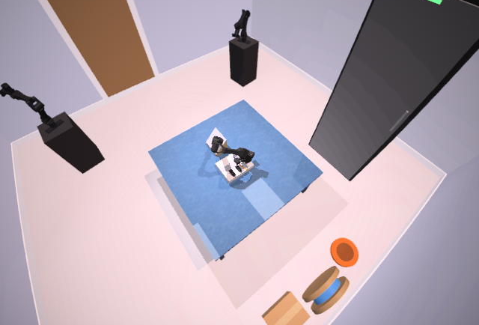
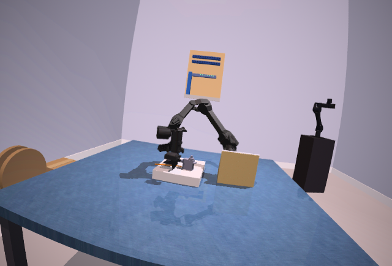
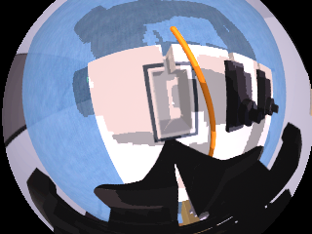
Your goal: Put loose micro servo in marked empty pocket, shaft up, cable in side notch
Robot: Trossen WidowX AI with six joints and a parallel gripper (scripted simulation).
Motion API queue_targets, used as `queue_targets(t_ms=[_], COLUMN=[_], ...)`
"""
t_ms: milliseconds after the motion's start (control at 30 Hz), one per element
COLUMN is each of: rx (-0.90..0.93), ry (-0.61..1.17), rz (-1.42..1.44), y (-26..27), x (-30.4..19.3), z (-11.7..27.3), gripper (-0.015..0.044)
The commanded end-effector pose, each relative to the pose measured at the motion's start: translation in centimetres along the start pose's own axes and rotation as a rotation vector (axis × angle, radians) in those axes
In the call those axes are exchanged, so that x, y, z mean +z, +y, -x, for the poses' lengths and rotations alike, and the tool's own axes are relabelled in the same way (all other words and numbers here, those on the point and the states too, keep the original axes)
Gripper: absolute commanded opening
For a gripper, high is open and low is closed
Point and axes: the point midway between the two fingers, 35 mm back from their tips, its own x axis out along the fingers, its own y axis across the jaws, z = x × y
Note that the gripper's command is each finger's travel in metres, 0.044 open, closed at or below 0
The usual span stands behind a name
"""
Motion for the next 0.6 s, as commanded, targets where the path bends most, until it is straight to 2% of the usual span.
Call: queue_targets(t_ms=[0,567], rx=[-0.001,-0.004], ry=[-0.007,-0.007], rz=[-0.001,-0.001], y=[-0.8,-3.6], x=[0.1,0.1], z=[0.2,0.1], gripper=[0.0,0.0])
